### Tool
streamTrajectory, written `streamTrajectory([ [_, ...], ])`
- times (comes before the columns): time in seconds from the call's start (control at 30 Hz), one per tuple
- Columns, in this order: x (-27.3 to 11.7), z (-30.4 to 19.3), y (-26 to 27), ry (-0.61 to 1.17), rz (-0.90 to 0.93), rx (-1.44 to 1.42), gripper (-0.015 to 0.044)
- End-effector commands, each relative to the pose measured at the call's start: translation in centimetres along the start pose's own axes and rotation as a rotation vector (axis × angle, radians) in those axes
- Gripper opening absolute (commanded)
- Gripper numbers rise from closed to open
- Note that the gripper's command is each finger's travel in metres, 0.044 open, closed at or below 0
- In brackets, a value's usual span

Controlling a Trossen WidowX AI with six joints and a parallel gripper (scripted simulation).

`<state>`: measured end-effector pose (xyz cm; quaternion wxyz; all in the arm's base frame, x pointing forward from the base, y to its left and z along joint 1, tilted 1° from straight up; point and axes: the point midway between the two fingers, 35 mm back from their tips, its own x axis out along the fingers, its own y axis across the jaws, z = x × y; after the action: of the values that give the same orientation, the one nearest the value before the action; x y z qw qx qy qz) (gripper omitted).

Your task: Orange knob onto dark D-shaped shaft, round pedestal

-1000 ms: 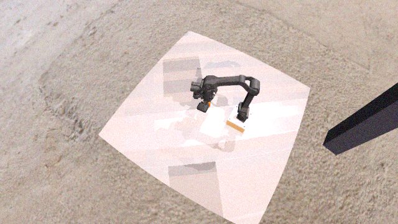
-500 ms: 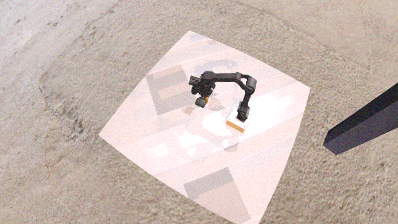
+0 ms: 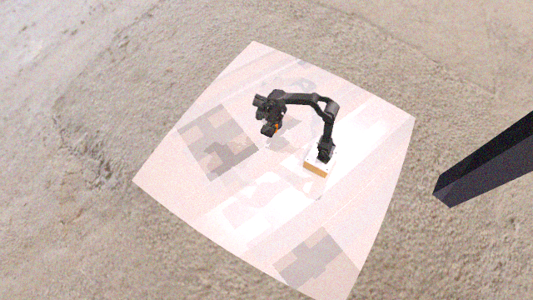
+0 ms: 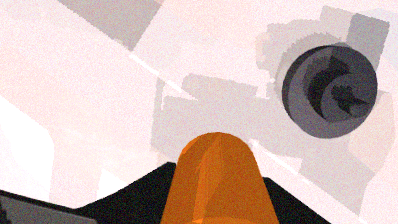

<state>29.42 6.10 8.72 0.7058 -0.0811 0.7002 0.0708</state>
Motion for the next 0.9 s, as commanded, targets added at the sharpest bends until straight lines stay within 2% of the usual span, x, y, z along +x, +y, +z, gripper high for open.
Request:
streamTrajectory([
  [0.0,-0.2,0.9,-1.0,-0.019,-0.006,-0.003,0.0],
  [0.87,1.9,3.2,-8.2,-0.016,-0.013,-0.004,0.0],
])
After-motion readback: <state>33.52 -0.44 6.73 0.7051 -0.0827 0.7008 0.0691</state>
